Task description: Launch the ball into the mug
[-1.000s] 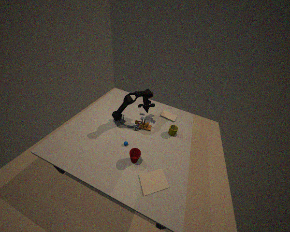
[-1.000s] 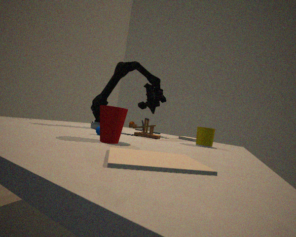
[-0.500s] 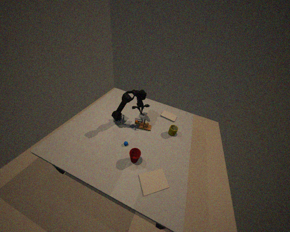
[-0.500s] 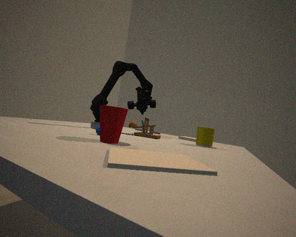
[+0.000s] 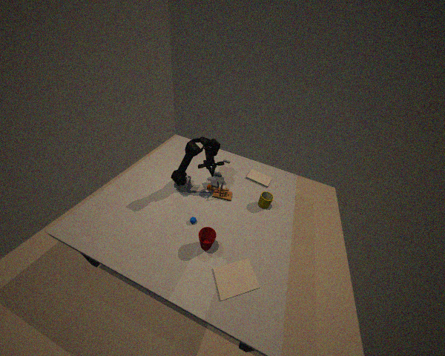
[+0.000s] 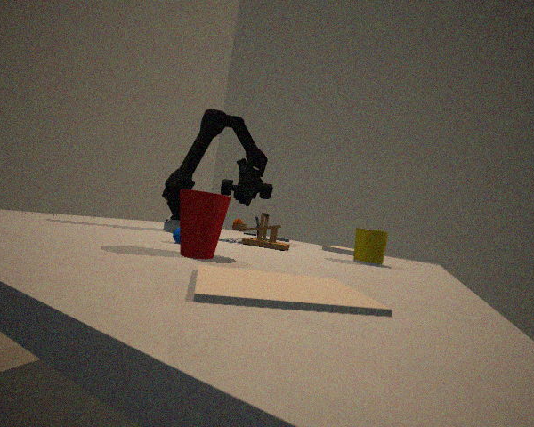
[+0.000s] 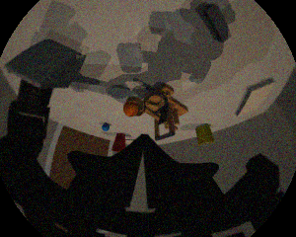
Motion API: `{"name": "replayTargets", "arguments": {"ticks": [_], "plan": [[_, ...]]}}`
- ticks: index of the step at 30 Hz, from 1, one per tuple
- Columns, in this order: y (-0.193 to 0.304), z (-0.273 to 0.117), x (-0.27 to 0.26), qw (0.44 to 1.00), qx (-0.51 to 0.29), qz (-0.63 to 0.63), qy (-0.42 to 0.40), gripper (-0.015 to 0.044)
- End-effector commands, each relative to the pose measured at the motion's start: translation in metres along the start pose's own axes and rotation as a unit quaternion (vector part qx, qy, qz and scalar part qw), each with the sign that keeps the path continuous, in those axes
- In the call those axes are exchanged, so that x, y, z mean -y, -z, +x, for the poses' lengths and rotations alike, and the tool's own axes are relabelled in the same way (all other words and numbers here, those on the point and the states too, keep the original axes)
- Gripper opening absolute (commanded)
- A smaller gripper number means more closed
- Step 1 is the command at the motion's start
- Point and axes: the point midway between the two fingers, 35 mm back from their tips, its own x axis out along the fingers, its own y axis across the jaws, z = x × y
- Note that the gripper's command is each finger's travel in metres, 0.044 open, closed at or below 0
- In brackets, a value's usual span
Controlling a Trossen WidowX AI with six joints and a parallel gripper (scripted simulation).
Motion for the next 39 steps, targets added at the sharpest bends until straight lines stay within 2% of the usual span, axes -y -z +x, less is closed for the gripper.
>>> {"name": "replayTargets", "arguments": {"ticks": [1,39], "plan": [[-0.003,0.004,0.0,1.0,-0.003,-0.006,0.001,0.0],[-0.047,0.05,0.001,1.0,-0.015,-0.022,-0.005,0.0]]}}
